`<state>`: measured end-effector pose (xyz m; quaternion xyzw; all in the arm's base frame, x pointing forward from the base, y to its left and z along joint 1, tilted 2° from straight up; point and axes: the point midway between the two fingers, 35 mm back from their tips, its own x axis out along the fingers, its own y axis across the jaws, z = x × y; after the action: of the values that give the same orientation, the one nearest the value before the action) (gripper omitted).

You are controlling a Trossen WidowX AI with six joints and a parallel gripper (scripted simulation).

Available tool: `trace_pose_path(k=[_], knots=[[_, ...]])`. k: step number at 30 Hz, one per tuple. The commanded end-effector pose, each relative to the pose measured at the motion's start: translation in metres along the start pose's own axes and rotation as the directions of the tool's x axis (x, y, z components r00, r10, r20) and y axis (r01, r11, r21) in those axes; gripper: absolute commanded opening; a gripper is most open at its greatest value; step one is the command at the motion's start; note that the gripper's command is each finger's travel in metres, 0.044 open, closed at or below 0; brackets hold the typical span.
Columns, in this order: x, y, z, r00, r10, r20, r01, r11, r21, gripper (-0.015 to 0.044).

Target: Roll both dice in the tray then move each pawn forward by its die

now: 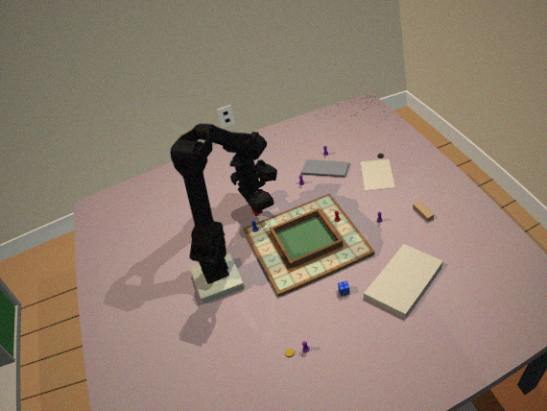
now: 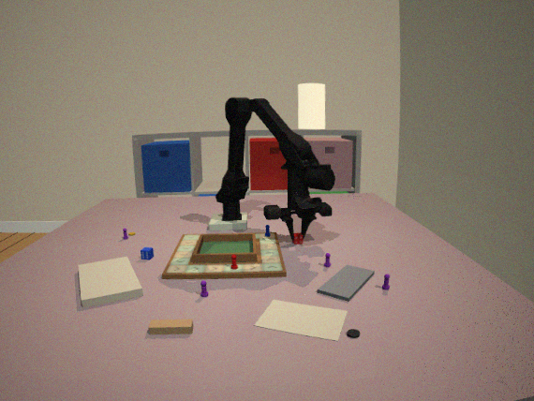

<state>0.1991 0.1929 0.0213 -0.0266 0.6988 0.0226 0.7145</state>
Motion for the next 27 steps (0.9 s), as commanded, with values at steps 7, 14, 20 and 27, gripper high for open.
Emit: trace_pose_path(k=[7,14,20,27], knots=[[-0.026,0.005,0.006,1.0,-0.003,0.001,0.003,1.0,0.001,0.0],[-0.061,0.009,0.009,1.0,-0.003,0.001,0.003,1.0,0.001,0.0],[-0.093,0.01,0.01,1.0,-0.003,0.001,0.003,1.0,0.001,0.0],[-0.122,0.009,0.007,1.0,-0.003,0.001,0.003,1.0,0.001,0.0]])
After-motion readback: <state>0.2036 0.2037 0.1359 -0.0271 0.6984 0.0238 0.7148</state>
